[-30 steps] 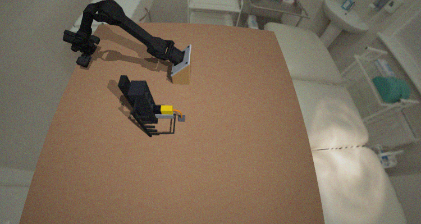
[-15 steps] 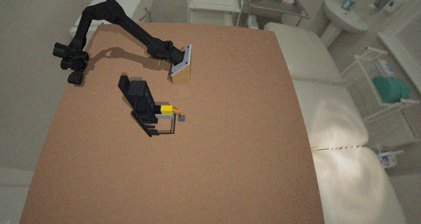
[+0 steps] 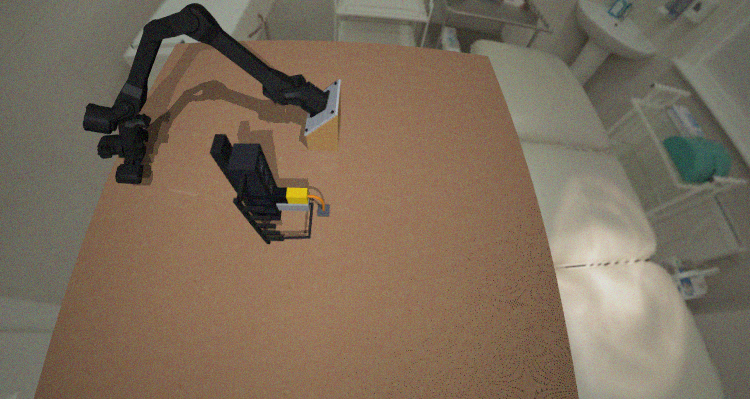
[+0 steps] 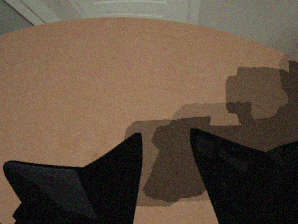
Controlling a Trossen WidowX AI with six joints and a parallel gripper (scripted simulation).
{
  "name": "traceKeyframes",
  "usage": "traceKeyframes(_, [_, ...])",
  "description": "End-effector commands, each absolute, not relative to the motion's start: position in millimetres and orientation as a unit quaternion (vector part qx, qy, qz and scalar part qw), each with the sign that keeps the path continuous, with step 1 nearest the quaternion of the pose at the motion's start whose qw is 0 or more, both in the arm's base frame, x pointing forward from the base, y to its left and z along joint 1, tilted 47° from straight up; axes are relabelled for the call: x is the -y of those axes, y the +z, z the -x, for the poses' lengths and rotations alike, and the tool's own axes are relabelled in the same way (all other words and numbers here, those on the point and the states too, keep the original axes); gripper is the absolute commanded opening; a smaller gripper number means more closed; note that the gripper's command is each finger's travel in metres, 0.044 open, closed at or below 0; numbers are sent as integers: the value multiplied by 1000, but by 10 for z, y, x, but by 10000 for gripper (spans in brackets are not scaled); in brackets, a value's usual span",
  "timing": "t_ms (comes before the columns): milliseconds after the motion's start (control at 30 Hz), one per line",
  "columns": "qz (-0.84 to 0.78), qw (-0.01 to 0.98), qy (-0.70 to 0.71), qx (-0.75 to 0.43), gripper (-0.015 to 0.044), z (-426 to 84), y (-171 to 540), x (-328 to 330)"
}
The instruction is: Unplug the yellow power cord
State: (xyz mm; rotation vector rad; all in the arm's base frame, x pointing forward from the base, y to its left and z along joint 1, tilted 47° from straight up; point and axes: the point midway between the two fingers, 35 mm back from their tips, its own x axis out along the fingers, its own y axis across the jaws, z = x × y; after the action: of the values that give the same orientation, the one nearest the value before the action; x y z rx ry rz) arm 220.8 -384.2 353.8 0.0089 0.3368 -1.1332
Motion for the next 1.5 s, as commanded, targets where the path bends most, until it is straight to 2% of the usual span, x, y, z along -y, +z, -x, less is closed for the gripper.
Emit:
traceKeyframes(0, [4,845,-503,-179,160,-2499,3411,3692])
traceKeyframes(400, [50,890,-384,-242,160,-3418,3015,3002])
traceKeyframes(833, [137,910,-230,-316,160,-4217,2476,1906])
traceKeyframes(1167, [226,899,-107,-359,160,-4573,2041,912])
traceKeyframes(1467, [315,869,4,-381,160,-4656,1653,-42])
